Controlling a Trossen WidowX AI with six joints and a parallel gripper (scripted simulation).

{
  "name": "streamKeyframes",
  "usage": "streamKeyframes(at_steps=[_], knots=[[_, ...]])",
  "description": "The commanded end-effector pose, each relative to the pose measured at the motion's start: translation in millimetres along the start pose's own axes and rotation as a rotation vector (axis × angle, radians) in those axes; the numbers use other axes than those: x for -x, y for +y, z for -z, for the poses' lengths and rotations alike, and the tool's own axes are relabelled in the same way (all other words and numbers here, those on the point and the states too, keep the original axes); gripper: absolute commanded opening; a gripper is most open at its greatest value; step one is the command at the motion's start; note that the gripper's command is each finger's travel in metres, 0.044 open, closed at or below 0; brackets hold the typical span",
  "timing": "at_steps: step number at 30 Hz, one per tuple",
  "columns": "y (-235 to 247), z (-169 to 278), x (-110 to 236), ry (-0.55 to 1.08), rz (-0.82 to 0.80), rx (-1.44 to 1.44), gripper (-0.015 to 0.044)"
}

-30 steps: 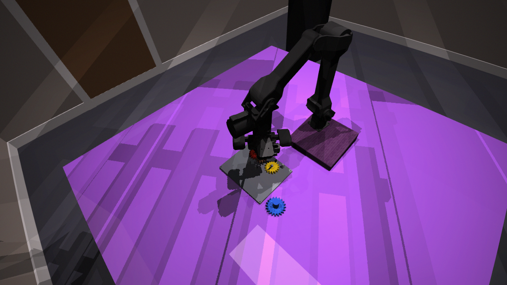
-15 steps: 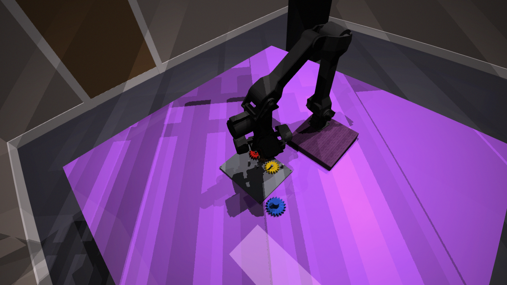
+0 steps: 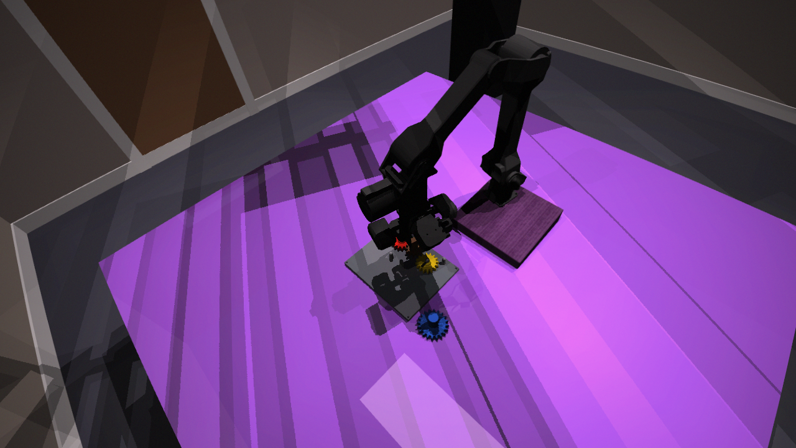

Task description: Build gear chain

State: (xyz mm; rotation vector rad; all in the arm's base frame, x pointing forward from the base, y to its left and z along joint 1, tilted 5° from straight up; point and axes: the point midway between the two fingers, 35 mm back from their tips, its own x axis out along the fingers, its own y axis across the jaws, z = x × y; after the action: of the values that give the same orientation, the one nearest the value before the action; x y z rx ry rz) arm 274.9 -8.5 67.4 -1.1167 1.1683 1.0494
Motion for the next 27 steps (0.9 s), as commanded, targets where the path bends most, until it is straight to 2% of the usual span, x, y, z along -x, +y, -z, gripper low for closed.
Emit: streamKeyframes(at_steps=[1,16,27], knots=[[0.4,0.1,-3.7,0.004,-0.005,-0.06,0.0],[-0.3,1.4,-2.7,0.005,-0.004,-0.449,0.0],[0.8,-0.2,-3.2,0.005,-0.005,-0.284,0.0]])
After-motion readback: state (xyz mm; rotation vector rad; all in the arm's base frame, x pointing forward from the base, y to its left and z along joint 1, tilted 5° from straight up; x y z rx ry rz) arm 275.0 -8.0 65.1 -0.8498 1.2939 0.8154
